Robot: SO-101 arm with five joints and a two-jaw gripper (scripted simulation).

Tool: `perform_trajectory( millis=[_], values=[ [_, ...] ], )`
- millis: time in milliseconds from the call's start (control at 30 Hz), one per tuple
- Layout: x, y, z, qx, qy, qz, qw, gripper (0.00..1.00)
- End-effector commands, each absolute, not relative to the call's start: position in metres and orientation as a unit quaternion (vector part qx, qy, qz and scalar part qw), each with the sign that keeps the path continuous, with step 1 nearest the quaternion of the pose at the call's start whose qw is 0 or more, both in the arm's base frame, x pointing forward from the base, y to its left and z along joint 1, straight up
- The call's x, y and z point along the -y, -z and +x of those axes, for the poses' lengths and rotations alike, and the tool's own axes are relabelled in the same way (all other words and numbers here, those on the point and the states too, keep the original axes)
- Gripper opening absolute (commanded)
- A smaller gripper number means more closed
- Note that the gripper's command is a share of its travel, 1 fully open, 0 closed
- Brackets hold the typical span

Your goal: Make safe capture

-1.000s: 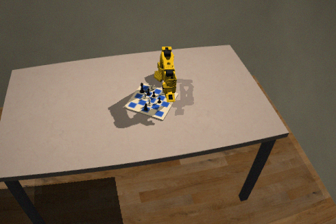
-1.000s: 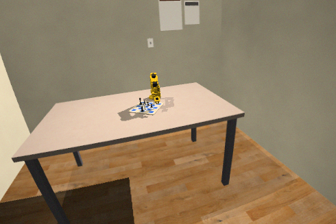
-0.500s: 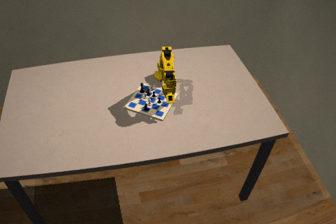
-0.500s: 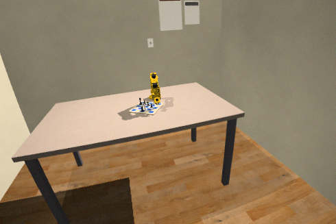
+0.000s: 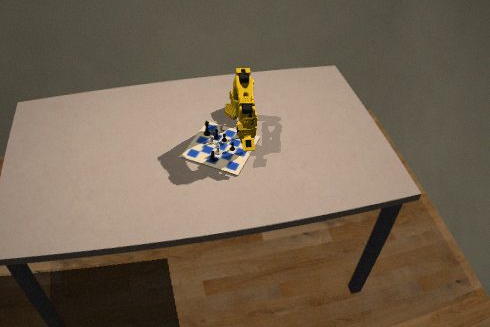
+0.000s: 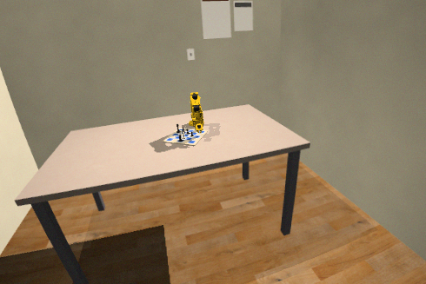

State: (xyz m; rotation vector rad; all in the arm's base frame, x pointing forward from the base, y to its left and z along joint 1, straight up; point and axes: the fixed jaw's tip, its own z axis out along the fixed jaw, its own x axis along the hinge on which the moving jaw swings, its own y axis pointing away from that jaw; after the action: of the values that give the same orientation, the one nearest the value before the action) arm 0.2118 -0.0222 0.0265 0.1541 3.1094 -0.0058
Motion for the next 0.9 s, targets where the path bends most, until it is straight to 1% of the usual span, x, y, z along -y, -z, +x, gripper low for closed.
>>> perform_trajectory(
  millis=[0,600,867],
  values=[
    [0.019,-0.025,0.210,-0.999,0.001,0.046,0.013,0.00],
    [0.019,-0.027,0.210,-0.999,0.001,0.046,0.013,0.00],
    [0.019,-0.048,0.210,-0.999,0.001,0.046,0.013,0.00]
  ],
)
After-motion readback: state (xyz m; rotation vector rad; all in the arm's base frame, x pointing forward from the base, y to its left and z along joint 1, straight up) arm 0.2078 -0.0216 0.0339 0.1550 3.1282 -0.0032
